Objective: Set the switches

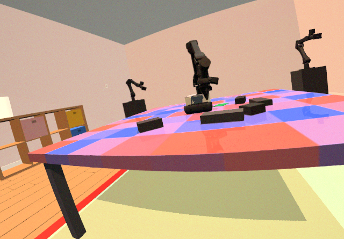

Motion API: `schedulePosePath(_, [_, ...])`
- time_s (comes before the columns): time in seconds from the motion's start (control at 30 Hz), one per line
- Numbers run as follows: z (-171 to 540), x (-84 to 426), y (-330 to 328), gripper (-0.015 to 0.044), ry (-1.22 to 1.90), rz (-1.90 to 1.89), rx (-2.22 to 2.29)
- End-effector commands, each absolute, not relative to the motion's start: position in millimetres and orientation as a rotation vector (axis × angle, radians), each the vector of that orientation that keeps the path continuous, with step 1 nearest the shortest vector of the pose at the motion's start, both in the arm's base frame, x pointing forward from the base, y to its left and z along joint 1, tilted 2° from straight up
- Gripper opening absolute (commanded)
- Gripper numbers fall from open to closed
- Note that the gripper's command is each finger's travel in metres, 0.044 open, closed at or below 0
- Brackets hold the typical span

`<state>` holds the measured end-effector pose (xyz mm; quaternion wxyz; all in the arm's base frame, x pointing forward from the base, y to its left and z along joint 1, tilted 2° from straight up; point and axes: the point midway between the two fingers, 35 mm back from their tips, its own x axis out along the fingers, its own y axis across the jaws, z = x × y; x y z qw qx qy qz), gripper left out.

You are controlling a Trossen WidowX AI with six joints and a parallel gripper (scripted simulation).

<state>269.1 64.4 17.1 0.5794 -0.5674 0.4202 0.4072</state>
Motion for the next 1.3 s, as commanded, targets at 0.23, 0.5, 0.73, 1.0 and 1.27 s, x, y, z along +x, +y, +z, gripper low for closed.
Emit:
schedulePosePath(0.23, [36.9,302.1,68.7,0.0315,1.134,0.998,-1.326])
schedulePosePath(0.5, [51.5,323.1,71.1,0.044,1.265,1.045,-1.326])
schedulePosePath(0.73, [54.8,329.1,71.7,0.044,1.306,1.06,-1.326])
schedulePosePath(1.0, [41.9,330.7,72.1,0.044,1.306,1.06,-1.326])
schedulePosePath(1.27, [28.8,331.8,72.3,0.044,1.306,1.06,-1.326])
